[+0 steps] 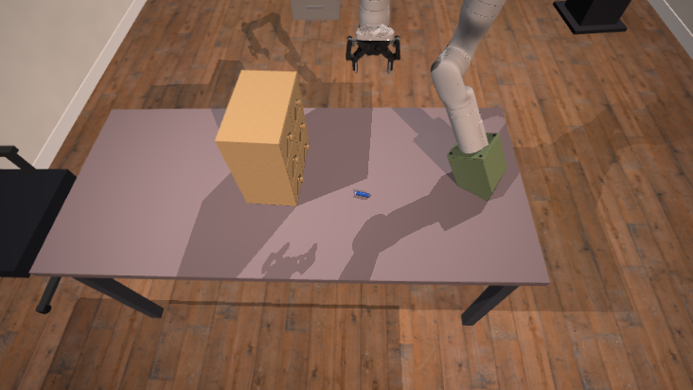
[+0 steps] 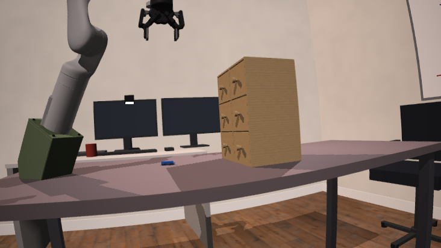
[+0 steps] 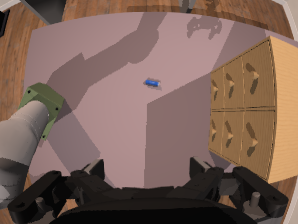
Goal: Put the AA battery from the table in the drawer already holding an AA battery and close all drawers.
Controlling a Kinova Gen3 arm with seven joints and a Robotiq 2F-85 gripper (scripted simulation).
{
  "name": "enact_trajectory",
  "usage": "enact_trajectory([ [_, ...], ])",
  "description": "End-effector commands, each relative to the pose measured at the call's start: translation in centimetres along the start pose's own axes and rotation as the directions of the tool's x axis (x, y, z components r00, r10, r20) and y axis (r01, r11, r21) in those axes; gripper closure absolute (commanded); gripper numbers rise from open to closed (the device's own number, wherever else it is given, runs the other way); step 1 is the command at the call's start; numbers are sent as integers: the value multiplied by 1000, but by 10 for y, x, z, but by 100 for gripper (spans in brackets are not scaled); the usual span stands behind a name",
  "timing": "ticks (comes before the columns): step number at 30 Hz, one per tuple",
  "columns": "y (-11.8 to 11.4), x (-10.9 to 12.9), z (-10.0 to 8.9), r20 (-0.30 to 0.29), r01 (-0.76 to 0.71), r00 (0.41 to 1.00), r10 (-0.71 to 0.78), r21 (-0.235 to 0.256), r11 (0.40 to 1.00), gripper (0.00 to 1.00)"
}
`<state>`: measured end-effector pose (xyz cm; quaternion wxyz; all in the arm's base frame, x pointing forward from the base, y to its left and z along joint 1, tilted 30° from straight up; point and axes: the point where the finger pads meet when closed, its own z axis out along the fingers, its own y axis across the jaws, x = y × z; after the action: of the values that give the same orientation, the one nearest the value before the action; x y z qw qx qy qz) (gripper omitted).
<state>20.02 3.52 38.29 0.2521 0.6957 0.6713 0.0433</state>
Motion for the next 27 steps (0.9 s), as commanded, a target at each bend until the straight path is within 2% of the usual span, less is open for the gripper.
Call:
enact_trajectory([
  [1,0,0,0,0,0,1000,0,-1,1000,0],
  [17,1,1,1,0,8,1000,-8,-1,1000,0],
  [27,4,15,11,0,97,995,-97,-1,995,0],
])
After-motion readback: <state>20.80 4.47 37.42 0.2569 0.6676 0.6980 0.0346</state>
